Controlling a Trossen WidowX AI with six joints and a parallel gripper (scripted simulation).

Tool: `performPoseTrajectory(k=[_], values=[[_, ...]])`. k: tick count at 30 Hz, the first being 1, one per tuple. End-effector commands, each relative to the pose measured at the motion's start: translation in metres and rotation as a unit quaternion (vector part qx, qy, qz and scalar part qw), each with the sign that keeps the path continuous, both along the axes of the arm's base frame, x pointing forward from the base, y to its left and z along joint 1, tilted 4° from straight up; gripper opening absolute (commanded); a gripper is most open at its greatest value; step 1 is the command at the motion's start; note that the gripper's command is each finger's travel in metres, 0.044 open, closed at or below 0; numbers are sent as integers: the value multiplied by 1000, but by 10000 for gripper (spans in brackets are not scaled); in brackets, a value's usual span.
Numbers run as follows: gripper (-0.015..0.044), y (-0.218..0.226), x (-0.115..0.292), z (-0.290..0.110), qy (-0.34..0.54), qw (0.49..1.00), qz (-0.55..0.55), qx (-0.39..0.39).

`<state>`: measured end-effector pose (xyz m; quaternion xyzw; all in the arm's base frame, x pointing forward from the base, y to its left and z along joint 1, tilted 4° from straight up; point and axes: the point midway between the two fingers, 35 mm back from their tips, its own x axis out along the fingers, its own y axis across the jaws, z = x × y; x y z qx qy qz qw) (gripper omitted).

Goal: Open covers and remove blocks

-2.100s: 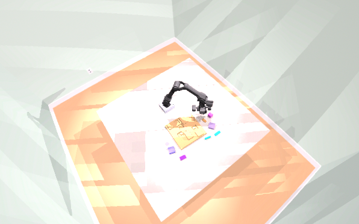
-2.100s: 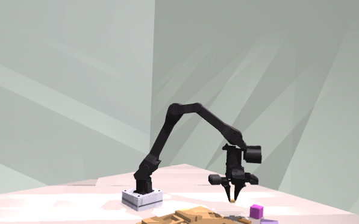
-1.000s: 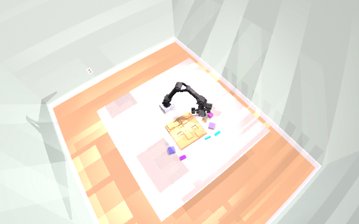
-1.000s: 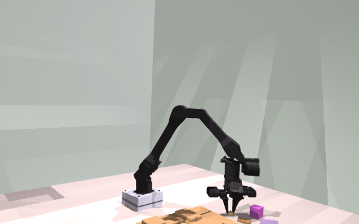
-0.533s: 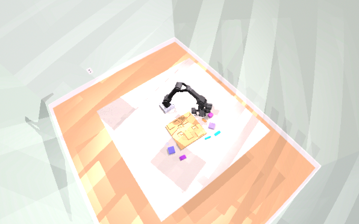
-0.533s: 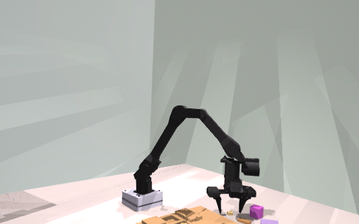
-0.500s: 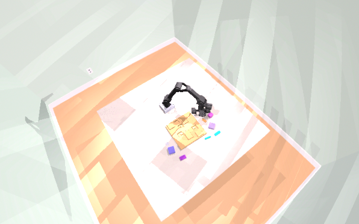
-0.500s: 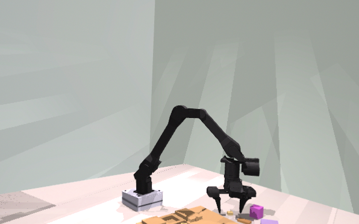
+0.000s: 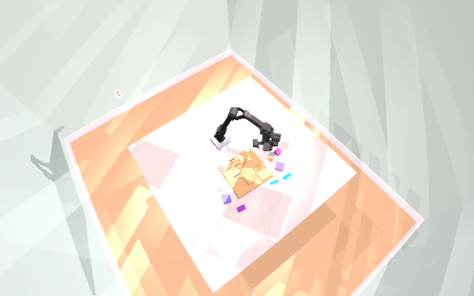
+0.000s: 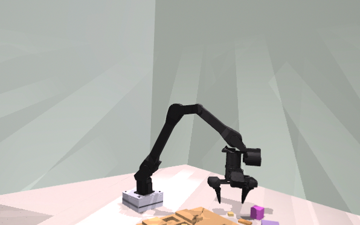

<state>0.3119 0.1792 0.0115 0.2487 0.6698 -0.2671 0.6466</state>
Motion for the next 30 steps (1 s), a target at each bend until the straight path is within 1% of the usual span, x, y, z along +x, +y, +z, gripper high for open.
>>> performPoseTrajectory(k=[1, 9, 12, 19, 25, 26, 30], values=[[440, 1, 1, 13, -1, 1000, -2, 2], [440, 0, 0, 34, 0, 1000, -2, 1], [361, -9, 2, 35, 0, 1000, 22, 2], [177, -50, 9, 37, 0, 991, 134, 6], [20, -86, 10, 38, 1, 973, 232, 8], [0, -92, 10, 38, 1, 969, 248, 8], [0, -115, 8, 39, 2, 950, 313, 10]])
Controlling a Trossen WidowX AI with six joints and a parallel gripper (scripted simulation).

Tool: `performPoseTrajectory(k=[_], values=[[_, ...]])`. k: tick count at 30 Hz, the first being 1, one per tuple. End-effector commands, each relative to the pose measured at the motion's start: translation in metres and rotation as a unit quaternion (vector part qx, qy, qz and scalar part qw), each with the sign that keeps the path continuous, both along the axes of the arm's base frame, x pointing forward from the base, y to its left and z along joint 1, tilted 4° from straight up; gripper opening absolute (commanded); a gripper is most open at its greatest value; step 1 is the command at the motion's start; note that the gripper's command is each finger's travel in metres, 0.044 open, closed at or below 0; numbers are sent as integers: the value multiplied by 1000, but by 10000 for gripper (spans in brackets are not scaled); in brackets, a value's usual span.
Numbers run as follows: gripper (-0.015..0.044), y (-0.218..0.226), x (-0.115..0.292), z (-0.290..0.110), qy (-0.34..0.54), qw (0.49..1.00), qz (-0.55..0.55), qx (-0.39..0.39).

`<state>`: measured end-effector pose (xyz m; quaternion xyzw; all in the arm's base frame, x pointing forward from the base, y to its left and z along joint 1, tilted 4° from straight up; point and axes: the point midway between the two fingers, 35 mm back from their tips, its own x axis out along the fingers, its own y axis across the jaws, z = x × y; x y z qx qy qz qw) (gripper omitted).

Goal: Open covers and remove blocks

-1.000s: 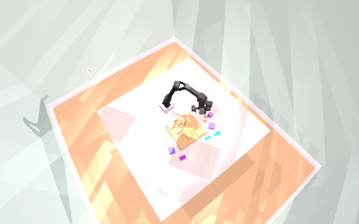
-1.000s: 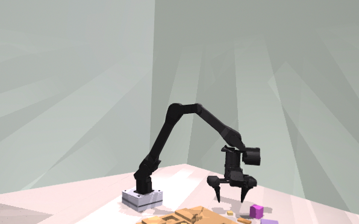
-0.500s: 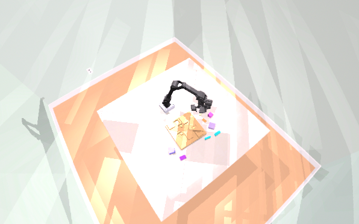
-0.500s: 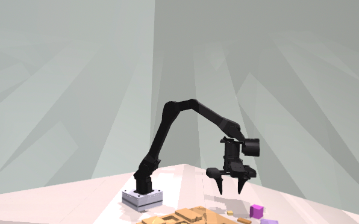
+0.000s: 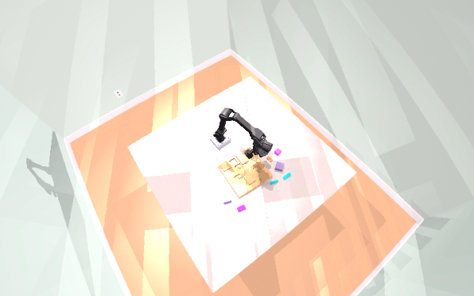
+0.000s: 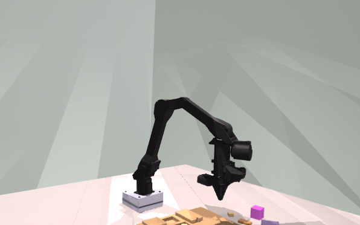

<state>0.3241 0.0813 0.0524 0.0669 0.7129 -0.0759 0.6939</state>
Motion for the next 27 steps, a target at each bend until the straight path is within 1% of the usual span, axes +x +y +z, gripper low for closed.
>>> performPoseTrajectory(k=[1, 11, 21, 23, 27], values=[[0, -23, -4, -2, 4, 998, 63, -1], [0, -79, -19, -1, 8, 972, 236, 2], [0, -128, -48, -2, 14, 911, 412, 7], [0, -134, -52, -2, 14, 901, 434, 8], [0, -134, -52, -2, 14, 900, 437, 8]])
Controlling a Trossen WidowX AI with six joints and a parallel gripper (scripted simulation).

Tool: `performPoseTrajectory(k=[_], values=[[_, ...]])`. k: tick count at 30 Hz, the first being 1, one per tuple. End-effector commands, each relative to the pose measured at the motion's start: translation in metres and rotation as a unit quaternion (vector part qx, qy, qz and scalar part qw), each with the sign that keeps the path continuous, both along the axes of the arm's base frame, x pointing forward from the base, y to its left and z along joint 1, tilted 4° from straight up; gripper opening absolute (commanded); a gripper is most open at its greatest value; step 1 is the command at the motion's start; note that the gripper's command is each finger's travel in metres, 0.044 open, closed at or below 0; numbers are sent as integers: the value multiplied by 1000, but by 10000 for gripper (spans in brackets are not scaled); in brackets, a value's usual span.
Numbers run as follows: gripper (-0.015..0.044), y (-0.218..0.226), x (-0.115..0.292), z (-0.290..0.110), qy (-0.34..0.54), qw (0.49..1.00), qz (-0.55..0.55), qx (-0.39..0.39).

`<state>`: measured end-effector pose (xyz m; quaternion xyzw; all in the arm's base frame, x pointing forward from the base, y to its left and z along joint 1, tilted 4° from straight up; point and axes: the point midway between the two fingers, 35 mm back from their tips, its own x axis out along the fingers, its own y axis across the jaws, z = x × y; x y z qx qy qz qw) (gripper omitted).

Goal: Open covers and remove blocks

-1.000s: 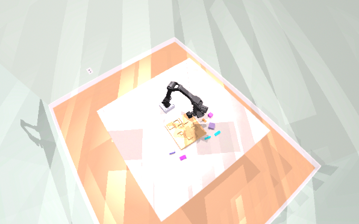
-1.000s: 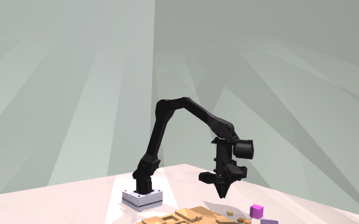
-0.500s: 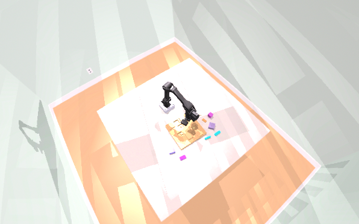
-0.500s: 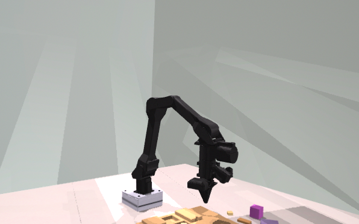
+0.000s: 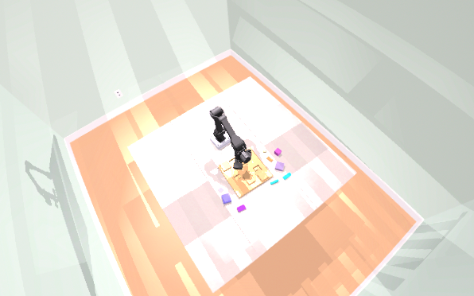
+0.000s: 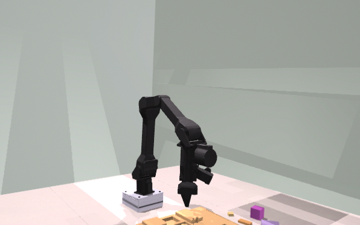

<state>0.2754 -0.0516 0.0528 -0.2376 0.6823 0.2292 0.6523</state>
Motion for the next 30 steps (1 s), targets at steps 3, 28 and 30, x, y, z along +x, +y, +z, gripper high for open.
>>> performPoseTrajectory(k=[3, 28, 30], values=[[0, -1, -3, -4, 4, 1000, 14, 0], [0, -5, -8, -60, 4, 1000, 14, 0], [0, -5, -8, -62, 4, 1000, 14, 0]])
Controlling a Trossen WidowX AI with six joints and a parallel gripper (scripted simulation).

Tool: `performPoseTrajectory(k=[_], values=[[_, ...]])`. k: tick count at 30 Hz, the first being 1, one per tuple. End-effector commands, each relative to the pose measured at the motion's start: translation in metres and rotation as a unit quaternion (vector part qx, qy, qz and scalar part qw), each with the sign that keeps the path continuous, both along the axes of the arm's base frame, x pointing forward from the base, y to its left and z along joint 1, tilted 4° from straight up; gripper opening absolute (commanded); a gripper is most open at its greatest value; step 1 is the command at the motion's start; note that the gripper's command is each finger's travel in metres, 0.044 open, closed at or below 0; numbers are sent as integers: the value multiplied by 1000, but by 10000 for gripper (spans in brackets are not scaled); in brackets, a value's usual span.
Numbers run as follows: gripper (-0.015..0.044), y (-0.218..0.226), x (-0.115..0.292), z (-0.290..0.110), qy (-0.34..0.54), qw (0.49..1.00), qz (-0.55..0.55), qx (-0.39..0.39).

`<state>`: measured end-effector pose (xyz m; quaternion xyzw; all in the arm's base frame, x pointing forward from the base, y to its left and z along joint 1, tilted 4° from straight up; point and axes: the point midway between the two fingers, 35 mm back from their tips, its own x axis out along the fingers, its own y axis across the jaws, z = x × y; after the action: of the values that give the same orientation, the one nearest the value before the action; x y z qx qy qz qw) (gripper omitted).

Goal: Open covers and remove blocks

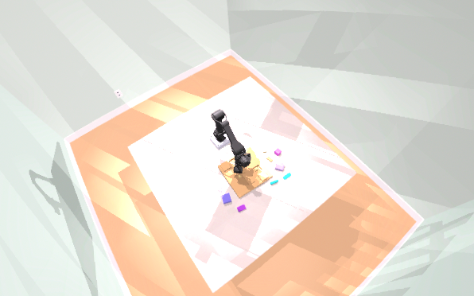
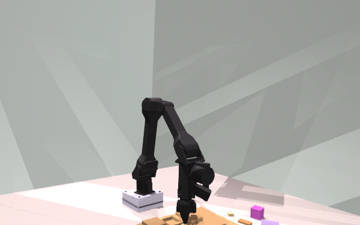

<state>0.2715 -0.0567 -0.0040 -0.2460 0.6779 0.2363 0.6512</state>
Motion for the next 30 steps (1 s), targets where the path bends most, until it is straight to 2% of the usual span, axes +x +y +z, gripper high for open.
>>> performPoseTrajectory(k=[1, 30], values=[[0, 0, -4, -6, 6, 1000, 3, 0], [0, -8, 1, -10, 6, 1000, 4, -1]])
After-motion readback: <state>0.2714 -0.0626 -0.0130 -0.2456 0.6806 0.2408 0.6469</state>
